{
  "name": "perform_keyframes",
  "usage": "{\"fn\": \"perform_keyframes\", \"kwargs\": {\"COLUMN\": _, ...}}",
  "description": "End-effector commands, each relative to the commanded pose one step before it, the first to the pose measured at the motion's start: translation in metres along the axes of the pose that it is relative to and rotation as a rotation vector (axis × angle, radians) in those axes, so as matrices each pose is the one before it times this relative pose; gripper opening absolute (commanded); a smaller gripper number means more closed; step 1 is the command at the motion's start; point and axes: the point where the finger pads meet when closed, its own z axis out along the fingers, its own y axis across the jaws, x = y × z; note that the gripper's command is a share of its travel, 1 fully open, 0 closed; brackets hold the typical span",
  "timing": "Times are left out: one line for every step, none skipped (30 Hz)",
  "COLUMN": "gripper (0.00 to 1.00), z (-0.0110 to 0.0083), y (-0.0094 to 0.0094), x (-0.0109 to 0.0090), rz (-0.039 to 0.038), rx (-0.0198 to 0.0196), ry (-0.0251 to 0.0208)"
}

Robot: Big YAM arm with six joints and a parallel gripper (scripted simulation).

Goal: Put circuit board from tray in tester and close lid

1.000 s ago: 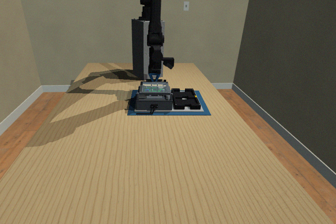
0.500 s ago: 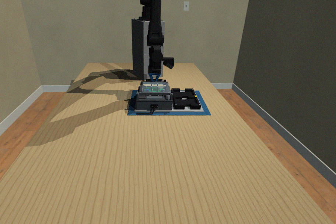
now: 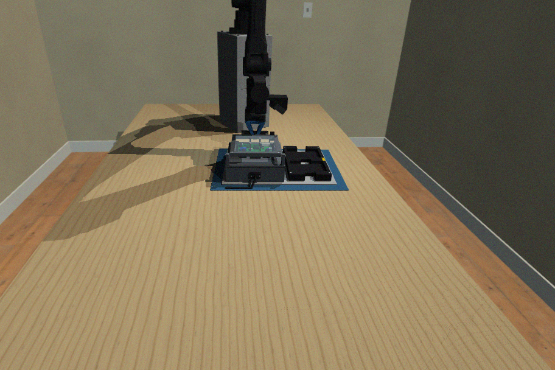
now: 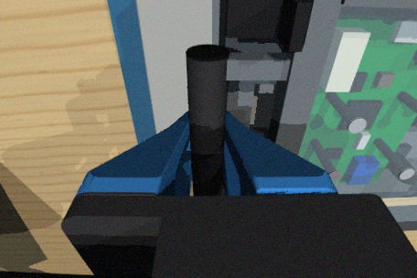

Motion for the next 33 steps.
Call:
{"fn": "perform_keyframes", "kwargs": {"gripper": 0.0, "z": 0.00036, "y": 0.00998, "x": 0.00115, "rz": -0.00071, "rx": -0.02718, "ry": 0.00632}}
{"fn": "perform_keyframes", "kwargs": {"gripper": 0.0, "z": -0.00016, "y": 0.00002, "x": 0.00001, "rz": 0.0, "rx": 0.00007, "ry": -0.00001}}
{"fn": "perform_keyframes", "kwargs": {"gripper": 0.0, "z": 0.0, "y": 0.0, "x": 0.0, "rz": 0.0, "rx": 0.0, "ry": 0.0}}
{"fn": "perform_keyframes", "kwargs": {"gripper": 0.0, "z": 0.0, "y": 0.0, "x": 0.0, "rz": 0.0, "rx": 0.0, "ry": 0.0}}
{"fn": "perform_keyframes", "kwargs": {"gripper": 0.0, "z": -0.00013, "y": 0.00003, "x": 0.00001, "rz": 0.0, "rx": 0.00004, "ry": 0.0}}
{"fn": "perform_keyframes", "kwargs": {"gripper": 0.0, "z": -0.0001, "y": 0.00003, "x": 0.00001, "rz": 0.0, "rx": 0.00002, "ry": 0.0}}
{"fn": "perform_keyframes", "kwargs": {"gripper": 0.0, "z": -0.00009, "y": 0.00003, "x": 0.00001, "rz": 0.0, "rx": 0.0, "ry": 0.0}}
{"fn": "perform_keyframes", "kwargs": {"gripper": 0.0, "z": -0.00007, "y": 0.00003, "x": 0.00001, "rz": 0.0, "rx": -0.00001, "ry": 0.0}}
{"fn": "perform_keyframes", "kwargs": {"gripper": 0.0, "z": -0.00006, "y": 0.00003, "x": 0.0, "rz": 0.0, "rx": -0.00001, "ry": 0.0}}
{"fn": "perform_keyframes", "kwargs": {"gripper": 0.0, "z": -0.00004, "y": -0.00001, "x": 0.0, "rz": 0.0, "rx": 0.00004, "ry": -0.00001}}
{"fn": "perform_keyframes", "kwargs": {"gripper": 0.0, "z": -0.00003, "y": -0.00001, "x": 0.0, "rz": 0.0, "rx": 0.00002, "ry": 0.0}}
{"fn": "perform_keyframes", "kwargs": {"gripper": 0.0, "z": -0.00003, "y": 0.0, "x": 0.0, "rz": 0.0, "rx": 0.00002, "ry": 0.0}}
{"fn": "perform_keyframes", "kwargs": {"gripper": 0.0, "z": -0.00002, "y": 0.0, "x": 0.0, "rz": 0.0, "rx": 0.00002, "ry": 0.0}}
{"fn": "perform_keyframes", "kwargs": {"gripper": 0.0, "z": -0.00002, "y": 0.0, "x": 0.0, "rz": 0.0, "rx": 0.00001, "ry": 0.0}}
{"fn": "perform_keyframes", "kwargs": {"gripper": 0.0, "z": -0.00001, "y": 0.0, "x": 0.0, "rz": 0.0, "rx": 0.00001, "ry": 0.0}}
{"fn": "perform_keyframes", "kwargs": {"gripper": 0.0, "z": -0.00001, "y": 0.0, "x": 0.0, "rz": 0.0, "rx": 0.0, "ry": 0.0}}
{"fn": "perform_keyframes", "kwargs": {"gripper": 0.0, "z": -0.00001, "y": 0.0, "x": 0.0, "rz": 0.0, "rx": 0.0, "ry": 0.0}}
{"fn": "perform_keyframes", "kwargs": {"gripper": 0.48, "z": -0.00001, "y": 0.0, "x": 0.0, "rz": 0.0, "rx": 0.0, "ry": 0.0}}
{"fn": "perform_keyframes", "kwargs": {"gripper": 0.48, "z": 0.0, "y": 0.00001, "x": -0.00001, "rz": 0.0, "rx": -0.00003, "ry": -0.00008}}
{"fn": "perform_keyframes", "kwargs": {"gripper": 0.48, "z": 0.0, "y": 0.0, "x": 0.0, "rz": 0.0, "rx": 0.0, "ry": 0.0}}
{"fn": "perform_keyframes", "kwargs": {"gripper": 0.48, "z": 0.0, "y": 0.0, "x": 0.0, "rz": 0.0, "rx": 0.0, "ry": 0.0}}
{"fn": "perform_keyframes", "kwargs": {"gripper": 0.48, "z": 0.00002, "y": -0.00048, "x": -0.0001, "rz": -0.00001, "rx": 0.00074, "ry": -0.00034}}
{"fn": "perform_keyframes", "kwargs": {"gripper": 0.48, "z": 0.00002, "y": -0.00054, "x": -0.0001, "rz": -0.00001, "rx": 0.00084, "ry": -0.00031}}
{"fn": "perform_keyframes", "kwargs": {"gripper": 0.48, "z": 0.00002, "y": -0.00053, "x": -0.0001, "rz": -0.00001, "rx": 0.00082, "ry": -0.00028}}
{"fn": "perform_keyframes", "kwargs": {"gripper": 0.48, "z": 0.00002, "y": -0.00045, "x": -0.00008, "rz": -0.00001, "rx": 0.0007, "ry": -0.00024}}
{"fn": "perform_keyframes", "kwargs": {"gripper": 0.48, "z": 0.00001, "y": -0.00038, "x": -0.00007, "rz": -0.00001, "rx": 0.00059, "ry": -0.0002}}
{"fn": "perform_keyframes", "kwargs": {"gripper": 0.48, "z": 0.00001, "y": -0.00033, "x": -0.00006, "rz": 0.0, "rx": 0.00051, "ry": -0.00017}}
{"fn": "perform_keyframes", "kwargs": {"gripper": 0.48, "z": 0.00001, "y": -0.00028, "x": -0.00005, "rz": 0.0, "rx": 0.00043, "ry": -0.00015}}
{"fn": "perform_keyframes", "kwargs": {"gripper": 0.48, "z": 0.00001, "y": -0.00024, "x": -0.00004, "rz": 0.0, "rx": 0.00037, "ry": -0.00012}}
{"fn": "perform_keyframes", "kwargs": {"gripper": 0.48, "z": 0.00001, "y": -0.0002, "x": -0.00004, "rz": 0.0, "rx": 0.00031, "ry": -0.00011}}
{"fn": "perform_keyframes", "kwargs": {"gripper": 0.48, "z": 0.00001, "y": -0.00017, "x": -0.00003, "rz": 0.0, "rx": 0.00026, "ry": -0.00009}}
{"fn": "perform_keyframes", "kwargs": {"gripper": 0.48, "z": 0.0, "y": -0.00014, "x": -0.00003, "rz": 0.0, "rx": 0.00022, "ry": -0.00008}}
{"fn": "perform_keyframes", "kwargs": {"gripper": 0.48, "z": 0.0, "y": -0.00012, "x": -0.00002, "rz": 0.0, "rx": 0.00019, "ry": -0.00006}}
